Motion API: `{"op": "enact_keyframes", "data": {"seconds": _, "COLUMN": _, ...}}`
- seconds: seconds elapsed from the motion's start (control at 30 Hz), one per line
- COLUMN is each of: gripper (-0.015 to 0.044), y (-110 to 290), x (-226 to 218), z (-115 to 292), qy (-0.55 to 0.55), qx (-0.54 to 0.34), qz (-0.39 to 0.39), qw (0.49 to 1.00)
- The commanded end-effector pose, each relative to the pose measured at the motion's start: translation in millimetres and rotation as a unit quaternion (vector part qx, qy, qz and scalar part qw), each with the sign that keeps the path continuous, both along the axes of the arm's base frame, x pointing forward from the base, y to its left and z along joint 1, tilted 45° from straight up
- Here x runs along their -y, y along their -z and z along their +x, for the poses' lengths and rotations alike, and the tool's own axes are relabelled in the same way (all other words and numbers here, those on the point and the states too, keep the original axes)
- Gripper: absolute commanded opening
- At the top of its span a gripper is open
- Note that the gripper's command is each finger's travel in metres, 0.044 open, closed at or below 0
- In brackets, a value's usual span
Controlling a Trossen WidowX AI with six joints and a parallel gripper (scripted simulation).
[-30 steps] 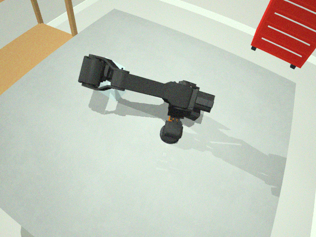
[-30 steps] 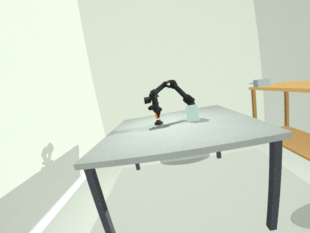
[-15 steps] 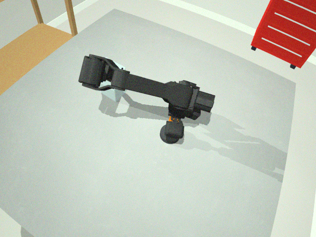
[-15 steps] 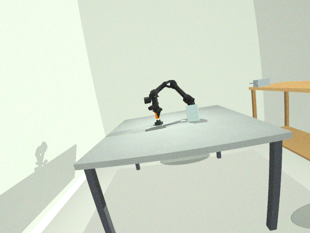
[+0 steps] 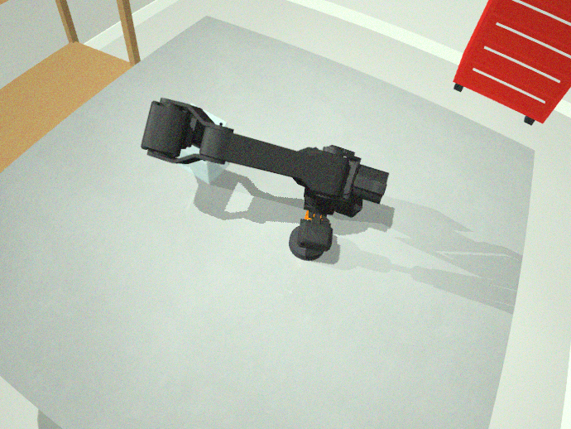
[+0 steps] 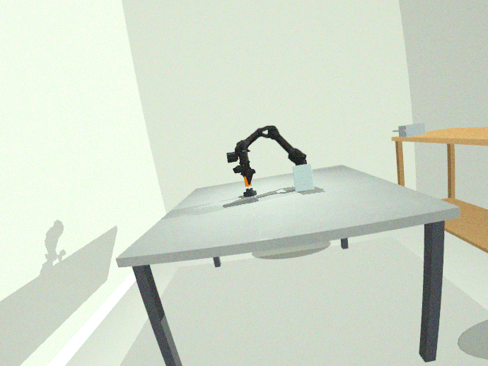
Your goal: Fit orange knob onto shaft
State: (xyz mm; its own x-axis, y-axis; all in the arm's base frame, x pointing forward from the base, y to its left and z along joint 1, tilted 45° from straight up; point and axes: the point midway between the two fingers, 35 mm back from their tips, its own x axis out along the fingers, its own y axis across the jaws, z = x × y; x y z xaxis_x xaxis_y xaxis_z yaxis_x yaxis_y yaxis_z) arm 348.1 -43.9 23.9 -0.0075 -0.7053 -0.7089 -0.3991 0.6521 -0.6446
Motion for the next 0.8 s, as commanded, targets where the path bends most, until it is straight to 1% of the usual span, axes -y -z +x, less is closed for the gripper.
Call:
{"op": "enact_keyframes", "data": {"seconds": 0.0, "gripper": 0.0, "y": 0.8, "x": -0.6, "z": -0.2, "qy": -0.002, "qx": -0.001, "qz": -0.001, "qw": 1.0}}
{"op": "enact_keyframes", "data": {"seconds": 0.77, "gripper": 0.0, "y": 4.2, "x": 3.1, "z": -1.0, "qy": 0.0, "qx": 0.0, "qz": -0.001, "qw": 1.0}}
